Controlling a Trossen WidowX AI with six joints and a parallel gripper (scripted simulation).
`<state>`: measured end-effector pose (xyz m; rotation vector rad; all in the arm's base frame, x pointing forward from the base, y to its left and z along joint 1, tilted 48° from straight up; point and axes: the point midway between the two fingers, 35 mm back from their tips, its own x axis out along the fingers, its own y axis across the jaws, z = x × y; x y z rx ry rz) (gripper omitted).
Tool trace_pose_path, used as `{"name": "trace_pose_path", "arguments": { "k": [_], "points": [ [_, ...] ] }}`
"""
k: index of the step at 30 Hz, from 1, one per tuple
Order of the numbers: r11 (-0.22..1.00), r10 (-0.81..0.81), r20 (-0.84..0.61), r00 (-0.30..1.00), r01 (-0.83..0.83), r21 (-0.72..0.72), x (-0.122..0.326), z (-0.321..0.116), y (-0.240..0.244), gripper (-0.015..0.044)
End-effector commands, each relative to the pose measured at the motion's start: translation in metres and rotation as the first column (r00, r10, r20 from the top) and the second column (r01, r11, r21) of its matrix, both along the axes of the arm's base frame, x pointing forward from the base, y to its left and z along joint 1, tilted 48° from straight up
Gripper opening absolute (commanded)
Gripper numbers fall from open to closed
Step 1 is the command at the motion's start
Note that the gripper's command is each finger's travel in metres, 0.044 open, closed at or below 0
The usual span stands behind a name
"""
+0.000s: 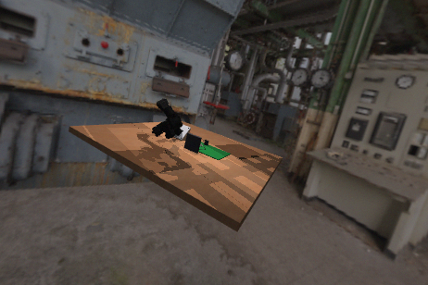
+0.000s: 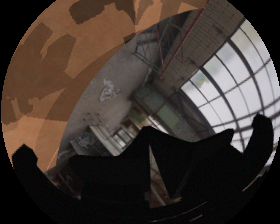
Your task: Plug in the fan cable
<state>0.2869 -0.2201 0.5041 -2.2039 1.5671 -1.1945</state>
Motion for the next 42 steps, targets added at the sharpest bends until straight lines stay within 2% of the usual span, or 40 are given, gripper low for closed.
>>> {"name": "trace_pose_path", "arguments": {
  "k": [1, 3, 5, 8, 12, 17, 22, 27, 32, 37, 42],
  "points": [
    [1.000, 0.000, 0.000, 1.000, 0.000, 0.000, 0.000, 0.000, 0.000, 0.0026],
    [1.000, 0.000, -0.008, 1.000, 0.000, -0.002, 0.001, 0.000, 0.001, 0.0079],
    [1.000, 0.000, -0.080, 0.997, -0.001, -0.019, 0.011, -0.002, 0.009, 0.0131],
    [1.000, 0.000, -0.296, 0.955, -0.008, -0.028, 0.045, -0.017, 0.021, 0.0210],
    [0.998, -0.003, -0.564, 0.826, -0.033, -0.054, 0.090, -0.043, 0.040, 0.0315],
    [0.984, -0.052, -0.869, 0.492, -0.125, -0.129, 0.149, -0.090, 0.081, 0.0440],
    [0.939, -0.176, -0.978, 0.113, -0.277, -0.202, 0.191, -0.141, 0.129, 0.0440],
    [0.850, -0.370, -0.904, -0.214, -0.471, -0.236, 0.216, -0.194, 0.181, 0.0440],
    [0.705, -0.603, -0.678, -0.421, -0.678, -0.206, 0.225, -0.248, 0.234, 0.0440],
    [0.511, -0.812, -0.384, -0.439, -0.853, -0.108, 0.214, -0.298, 0.293, 0.0440],
    [0.272, -0.961, -0.023, -0.274, -0.959, 0.081, 0.188, -0.350, 0.348, 0.0440]
  ]
}}
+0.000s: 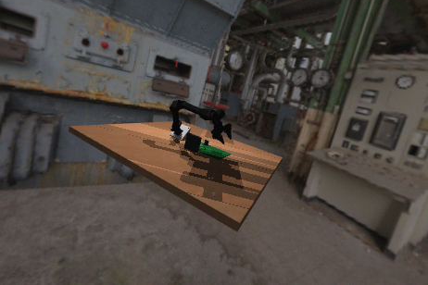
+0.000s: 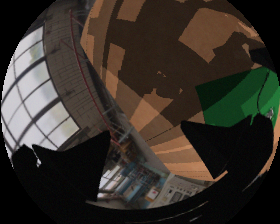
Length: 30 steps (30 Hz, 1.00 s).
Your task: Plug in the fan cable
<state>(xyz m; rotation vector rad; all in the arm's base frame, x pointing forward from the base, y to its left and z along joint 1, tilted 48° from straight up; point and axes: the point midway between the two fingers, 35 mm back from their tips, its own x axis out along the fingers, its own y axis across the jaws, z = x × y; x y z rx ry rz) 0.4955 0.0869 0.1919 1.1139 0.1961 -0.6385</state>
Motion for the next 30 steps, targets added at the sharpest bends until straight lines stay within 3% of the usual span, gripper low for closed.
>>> {"name": "trace_pose_path", "arguments": {
  "k": [1, 4, 8, 15, 22, 26, 30],
  "points": [
    [0.934, 0.209, -0.327, 0.922, -0.288, -0.212, -0.027, -0.048, 0.051, 0.0440],
    [0.814, 0.286, -0.549, 0.785, -0.501, -0.292, -0.051, -0.078, 0.076, 0.0440],
    [0.595, 0.298, -0.786, 0.542, -0.749, -0.292, -0.086, -0.111, 0.100, 0.0440],
    [0.140, 0.097, -0.994, 0.050, -0.990, -0.036, -0.153, -0.151, 0.125, 0.0440],
    [-0.213, -0.309, -0.881, -0.358, -0.877, 0.431, -0.224, -0.168, 0.133, 0.0440],
    [-0.279, -0.560, -0.676, -0.479, -0.660, 0.698, -0.261, -0.166, 0.133, 0.0440],
    [-0.277, -0.608, -0.623, -0.492, -0.604, 0.747, -0.269, -0.165, 0.133, 0.0440]
  ]
}}
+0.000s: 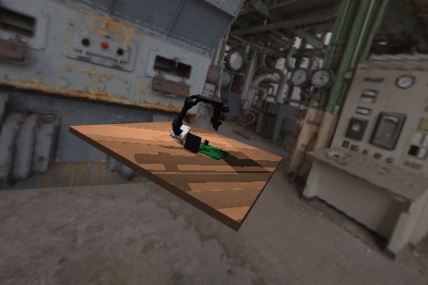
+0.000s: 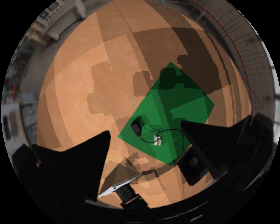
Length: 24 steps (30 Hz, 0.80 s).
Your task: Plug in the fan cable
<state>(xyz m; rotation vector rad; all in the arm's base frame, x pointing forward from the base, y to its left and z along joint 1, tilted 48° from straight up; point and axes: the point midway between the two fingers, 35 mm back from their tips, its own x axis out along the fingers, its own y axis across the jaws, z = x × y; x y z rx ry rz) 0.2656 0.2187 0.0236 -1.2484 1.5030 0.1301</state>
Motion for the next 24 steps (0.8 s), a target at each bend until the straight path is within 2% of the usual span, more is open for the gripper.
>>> {"name": "trace_pose_path", "arguments": {
  "k": [1, 13, 24],
  "points": [
    [0.953, 0.199, -0.320, 0.927, -0.258, -0.157, -0.039, 0.003, 0.001, 0.0440],
    [0.953, 0.199, -0.320, 0.927, -0.258, -0.157, -0.038, 0.002, -0.001, 0.0440],
    [0.953, 0.198, -0.318, 0.927, -0.258, -0.159, -0.027, -0.065, -0.072, 0.0440]
  ]
}}
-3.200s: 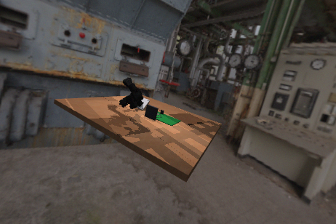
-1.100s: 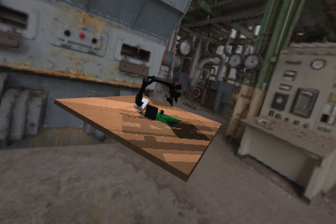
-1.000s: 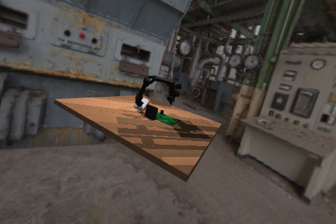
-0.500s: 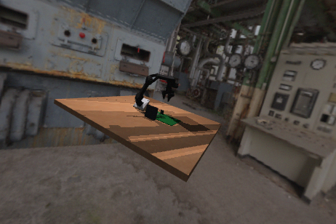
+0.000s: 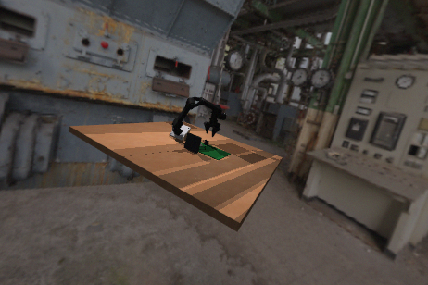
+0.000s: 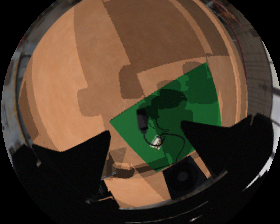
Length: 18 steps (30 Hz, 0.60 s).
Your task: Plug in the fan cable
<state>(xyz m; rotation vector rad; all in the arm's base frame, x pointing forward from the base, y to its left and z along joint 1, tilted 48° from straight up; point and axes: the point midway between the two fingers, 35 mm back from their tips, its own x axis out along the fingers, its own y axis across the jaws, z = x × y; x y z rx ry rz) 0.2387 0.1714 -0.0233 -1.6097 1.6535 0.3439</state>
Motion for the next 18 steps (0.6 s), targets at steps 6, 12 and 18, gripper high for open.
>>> {"name": "trace_pose_path", "arguments": {
  "k": [6, 12, 18],
  "points": [
    [1.000, 0.008, -0.002, 1.000, -0.008, -0.008, 0.000, -0.018, -0.025, 0.0440],
    [1.000, 0.008, -0.002, 1.000, -0.008, -0.008, 0.002, -0.023, -0.030, 0.0440],
    [1.000, 0.008, -0.002, 1.000, -0.008, -0.008, 0.003, -0.030, -0.037, 0.0440]
  ]
}}
